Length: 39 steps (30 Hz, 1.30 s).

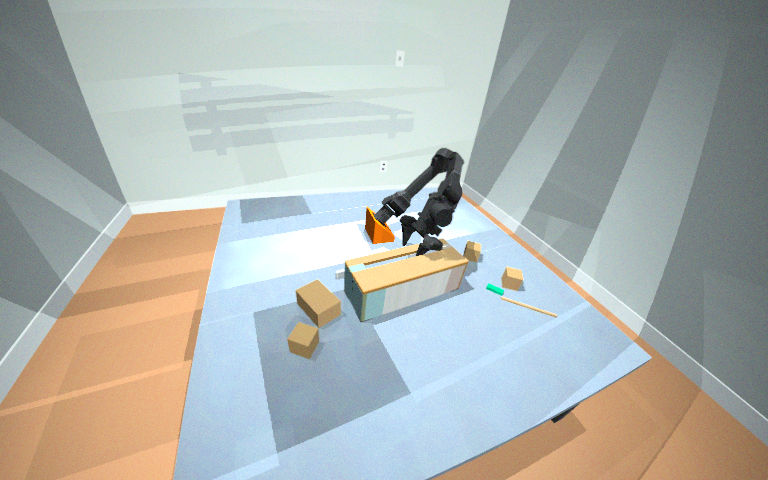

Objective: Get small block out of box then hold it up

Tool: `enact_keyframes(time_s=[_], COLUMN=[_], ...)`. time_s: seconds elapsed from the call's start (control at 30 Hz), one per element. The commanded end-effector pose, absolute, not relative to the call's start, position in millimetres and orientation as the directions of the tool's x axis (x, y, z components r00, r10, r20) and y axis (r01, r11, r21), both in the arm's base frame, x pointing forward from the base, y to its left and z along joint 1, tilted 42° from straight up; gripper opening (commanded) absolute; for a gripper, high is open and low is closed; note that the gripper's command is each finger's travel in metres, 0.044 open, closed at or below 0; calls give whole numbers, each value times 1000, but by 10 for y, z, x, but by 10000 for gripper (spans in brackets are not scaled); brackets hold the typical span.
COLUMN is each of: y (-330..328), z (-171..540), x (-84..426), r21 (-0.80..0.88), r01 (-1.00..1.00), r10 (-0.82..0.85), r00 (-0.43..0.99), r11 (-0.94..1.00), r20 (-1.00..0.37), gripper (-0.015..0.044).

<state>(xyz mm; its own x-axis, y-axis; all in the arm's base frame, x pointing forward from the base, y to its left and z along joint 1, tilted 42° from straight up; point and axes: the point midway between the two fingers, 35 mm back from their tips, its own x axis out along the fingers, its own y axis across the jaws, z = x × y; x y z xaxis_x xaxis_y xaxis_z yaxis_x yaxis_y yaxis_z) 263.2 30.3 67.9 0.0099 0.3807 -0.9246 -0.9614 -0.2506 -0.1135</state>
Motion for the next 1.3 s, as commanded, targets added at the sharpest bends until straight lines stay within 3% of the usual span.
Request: enact_keyframes(time_s=[0.0, 1.27], y=[351, -29], z=[629, 216], x=[2627, 2766], r21=[-114, -111], r01=[-962, -962], r10=[385, 380], r00=[10, 9], r11=[-247, -248], r20=[-923, -925], gripper=[400, 400])
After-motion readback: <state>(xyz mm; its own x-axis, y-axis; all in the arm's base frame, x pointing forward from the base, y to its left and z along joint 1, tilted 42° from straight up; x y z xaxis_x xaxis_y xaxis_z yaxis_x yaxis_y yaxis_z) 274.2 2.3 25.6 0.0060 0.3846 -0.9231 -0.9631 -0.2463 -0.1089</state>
